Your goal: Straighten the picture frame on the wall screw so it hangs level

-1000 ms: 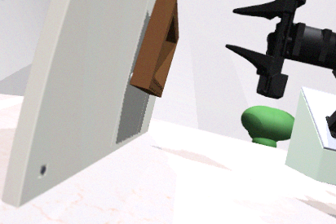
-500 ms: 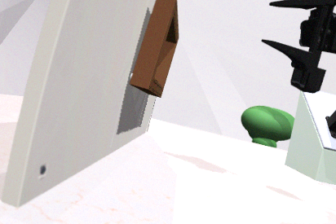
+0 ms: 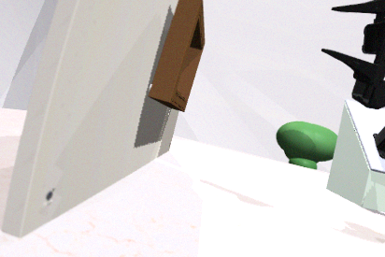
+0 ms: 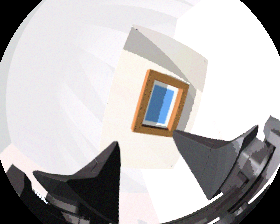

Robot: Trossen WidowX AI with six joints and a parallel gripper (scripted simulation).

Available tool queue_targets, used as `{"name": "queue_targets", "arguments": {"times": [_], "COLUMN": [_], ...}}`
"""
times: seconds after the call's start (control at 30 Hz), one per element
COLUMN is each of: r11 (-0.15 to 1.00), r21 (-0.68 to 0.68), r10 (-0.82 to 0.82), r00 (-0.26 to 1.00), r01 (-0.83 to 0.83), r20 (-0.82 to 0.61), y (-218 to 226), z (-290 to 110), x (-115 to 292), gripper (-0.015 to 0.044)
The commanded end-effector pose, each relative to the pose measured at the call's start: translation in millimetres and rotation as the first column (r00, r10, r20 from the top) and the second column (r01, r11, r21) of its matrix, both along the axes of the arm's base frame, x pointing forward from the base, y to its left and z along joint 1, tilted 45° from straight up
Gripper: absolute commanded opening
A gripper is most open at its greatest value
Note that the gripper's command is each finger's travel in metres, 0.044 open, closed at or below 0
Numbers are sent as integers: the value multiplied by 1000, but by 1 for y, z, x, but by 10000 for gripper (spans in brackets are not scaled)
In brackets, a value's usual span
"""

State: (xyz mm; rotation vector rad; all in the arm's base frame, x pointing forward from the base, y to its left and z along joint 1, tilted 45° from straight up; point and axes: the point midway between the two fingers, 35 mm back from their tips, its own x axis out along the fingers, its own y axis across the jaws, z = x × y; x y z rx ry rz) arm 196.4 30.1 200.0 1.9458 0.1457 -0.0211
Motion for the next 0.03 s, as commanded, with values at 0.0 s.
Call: {"name": "queue_targets", "arguments": {"times": [0.0], "r11": [1000], "r21": [8], "r10": [-9], "r00": [1000], "r01": [9], "r20": [2], "y": [-1], "z": [0], "x": [-1], "gripper": [260]}}
